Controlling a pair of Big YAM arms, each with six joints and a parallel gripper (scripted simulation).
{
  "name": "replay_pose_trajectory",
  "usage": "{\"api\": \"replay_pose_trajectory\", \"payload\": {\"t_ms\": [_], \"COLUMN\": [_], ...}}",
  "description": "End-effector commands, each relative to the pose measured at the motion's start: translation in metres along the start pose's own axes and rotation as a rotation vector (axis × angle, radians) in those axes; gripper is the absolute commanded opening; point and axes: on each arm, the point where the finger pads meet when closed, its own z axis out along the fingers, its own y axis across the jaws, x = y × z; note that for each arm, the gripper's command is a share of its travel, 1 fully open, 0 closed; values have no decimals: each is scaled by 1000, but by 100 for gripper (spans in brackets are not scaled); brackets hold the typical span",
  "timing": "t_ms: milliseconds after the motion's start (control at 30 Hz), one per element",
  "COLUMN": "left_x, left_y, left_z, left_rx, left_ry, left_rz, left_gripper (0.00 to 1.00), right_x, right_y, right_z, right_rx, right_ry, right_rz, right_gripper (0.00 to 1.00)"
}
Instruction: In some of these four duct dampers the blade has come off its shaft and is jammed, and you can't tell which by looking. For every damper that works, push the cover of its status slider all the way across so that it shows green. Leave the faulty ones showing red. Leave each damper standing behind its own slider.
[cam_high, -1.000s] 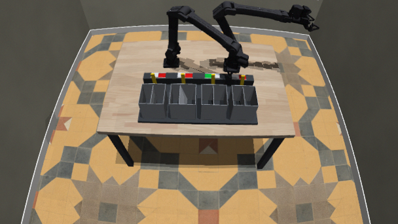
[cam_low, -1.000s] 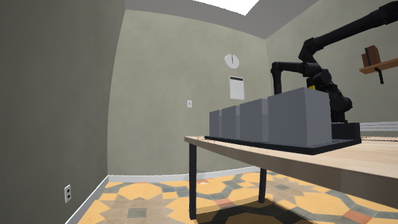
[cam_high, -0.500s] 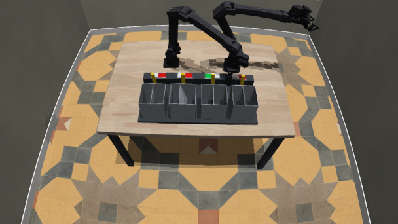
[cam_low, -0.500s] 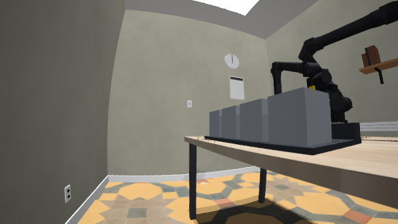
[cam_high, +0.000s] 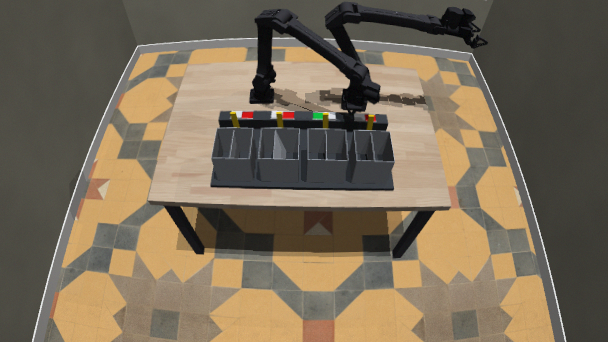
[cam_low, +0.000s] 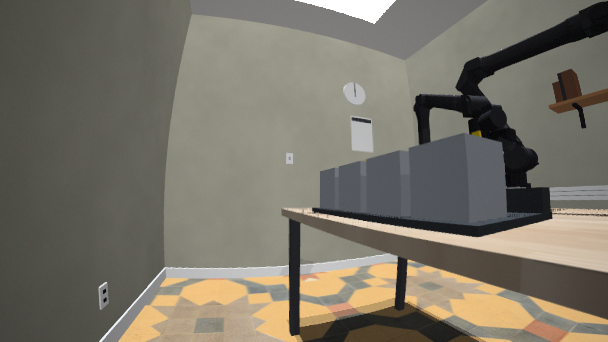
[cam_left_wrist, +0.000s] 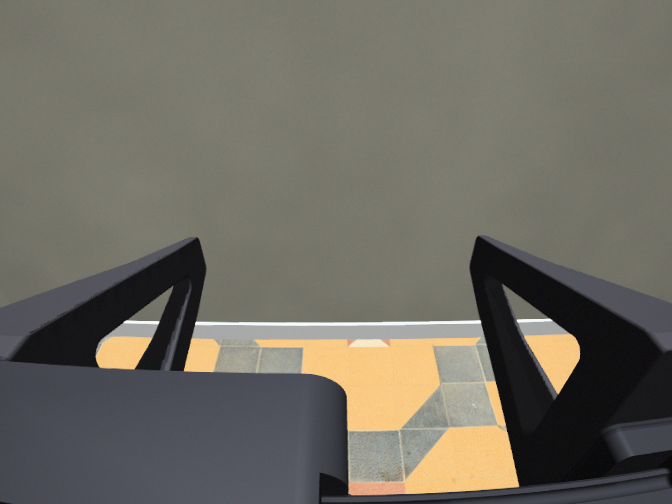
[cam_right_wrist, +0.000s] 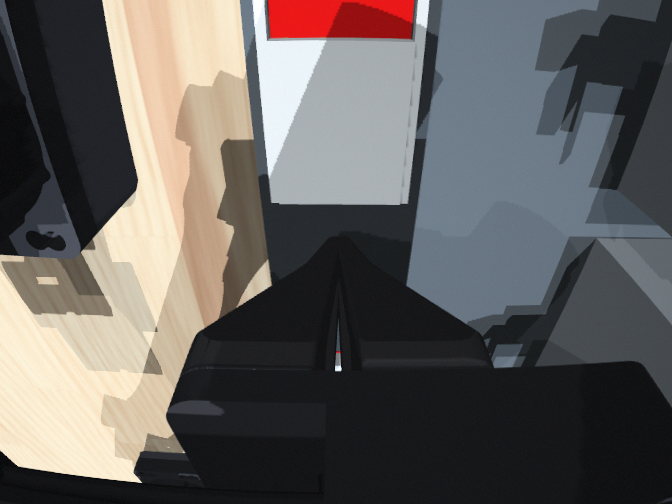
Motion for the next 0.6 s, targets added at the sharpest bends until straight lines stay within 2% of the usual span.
{"api": "replay_pose_trajectory", "payload": {"t_ms": [0,567], "left_x": [-46,-46], "left_y": [-4,-4], "left_z": [3,3], "left_rx": [7,7], "left_ry": [-84,-84], "left_rz": [-9,-9], "left_gripper": [100,100], "right_x": [-15,-2], "right_y": [-15,-8], "right_z": [-10,8], "right_rx": [15,0], "right_ry": [-33,0], "right_rz": [9,9], "right_gripper": [0,0]}}
